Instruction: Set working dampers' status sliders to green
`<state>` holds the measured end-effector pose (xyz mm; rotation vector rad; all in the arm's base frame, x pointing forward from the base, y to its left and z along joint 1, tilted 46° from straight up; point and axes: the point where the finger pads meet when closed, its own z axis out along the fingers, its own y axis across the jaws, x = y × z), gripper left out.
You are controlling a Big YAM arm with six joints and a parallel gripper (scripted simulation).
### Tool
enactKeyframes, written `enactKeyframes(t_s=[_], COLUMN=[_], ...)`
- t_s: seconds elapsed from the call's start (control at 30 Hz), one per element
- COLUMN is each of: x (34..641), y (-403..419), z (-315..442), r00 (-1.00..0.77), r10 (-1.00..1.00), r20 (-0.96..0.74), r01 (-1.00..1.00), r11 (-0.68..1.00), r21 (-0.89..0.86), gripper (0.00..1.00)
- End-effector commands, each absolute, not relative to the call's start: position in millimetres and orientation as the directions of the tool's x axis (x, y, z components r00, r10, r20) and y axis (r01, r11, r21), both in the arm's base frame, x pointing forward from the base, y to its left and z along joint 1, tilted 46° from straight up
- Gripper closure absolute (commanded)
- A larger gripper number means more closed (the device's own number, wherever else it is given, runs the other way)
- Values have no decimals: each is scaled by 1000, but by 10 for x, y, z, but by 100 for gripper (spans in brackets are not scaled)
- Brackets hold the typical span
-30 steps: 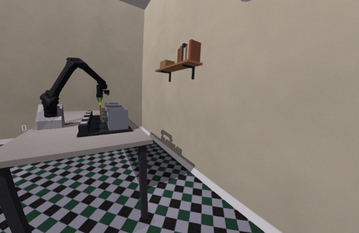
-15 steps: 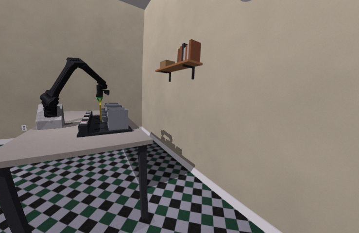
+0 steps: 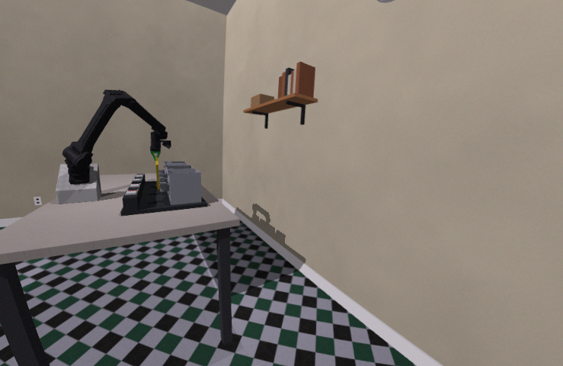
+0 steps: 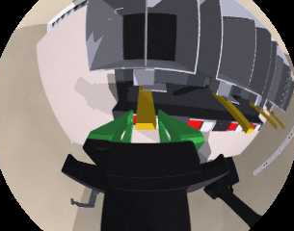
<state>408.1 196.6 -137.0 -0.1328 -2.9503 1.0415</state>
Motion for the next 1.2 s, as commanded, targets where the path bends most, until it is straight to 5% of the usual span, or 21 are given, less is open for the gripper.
enactKeyframes(t_s=[0.0, 1.17], x=[4324, 4319], y=[2310, 2615], z=[-1100, -677], r00=[-993, -993], r10=[76, 79], r20=[-85, -84], r01=[112, 114], r11=[806, 807], r21=[-581, -579], gripper=[64, 64])
